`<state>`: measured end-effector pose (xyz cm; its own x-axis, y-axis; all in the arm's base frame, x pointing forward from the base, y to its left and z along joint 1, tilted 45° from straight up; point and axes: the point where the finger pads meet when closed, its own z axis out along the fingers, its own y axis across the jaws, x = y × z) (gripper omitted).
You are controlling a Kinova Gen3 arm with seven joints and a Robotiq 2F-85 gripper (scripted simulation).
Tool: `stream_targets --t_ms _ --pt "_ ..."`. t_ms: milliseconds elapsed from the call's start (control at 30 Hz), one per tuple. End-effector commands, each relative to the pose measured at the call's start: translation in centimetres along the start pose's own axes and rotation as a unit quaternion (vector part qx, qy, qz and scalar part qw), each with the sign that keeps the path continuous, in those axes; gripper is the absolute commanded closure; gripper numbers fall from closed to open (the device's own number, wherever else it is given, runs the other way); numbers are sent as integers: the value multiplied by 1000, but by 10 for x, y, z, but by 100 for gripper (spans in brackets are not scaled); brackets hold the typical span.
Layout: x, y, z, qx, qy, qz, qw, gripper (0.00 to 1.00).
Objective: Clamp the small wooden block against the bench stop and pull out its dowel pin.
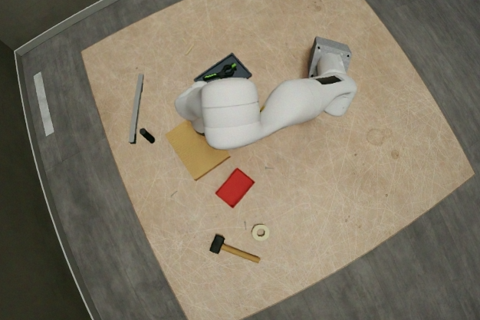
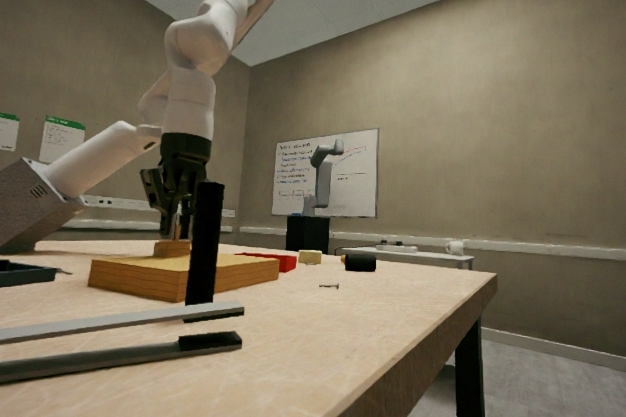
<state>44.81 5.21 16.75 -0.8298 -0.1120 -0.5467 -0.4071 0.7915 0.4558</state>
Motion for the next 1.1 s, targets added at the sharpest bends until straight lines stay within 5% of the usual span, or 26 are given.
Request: stream_targets --t_ms 0,1067 --pt "0 0 0 1 0 0 1000 66" --pt "0 0 -4 1 0 0 1000 66"
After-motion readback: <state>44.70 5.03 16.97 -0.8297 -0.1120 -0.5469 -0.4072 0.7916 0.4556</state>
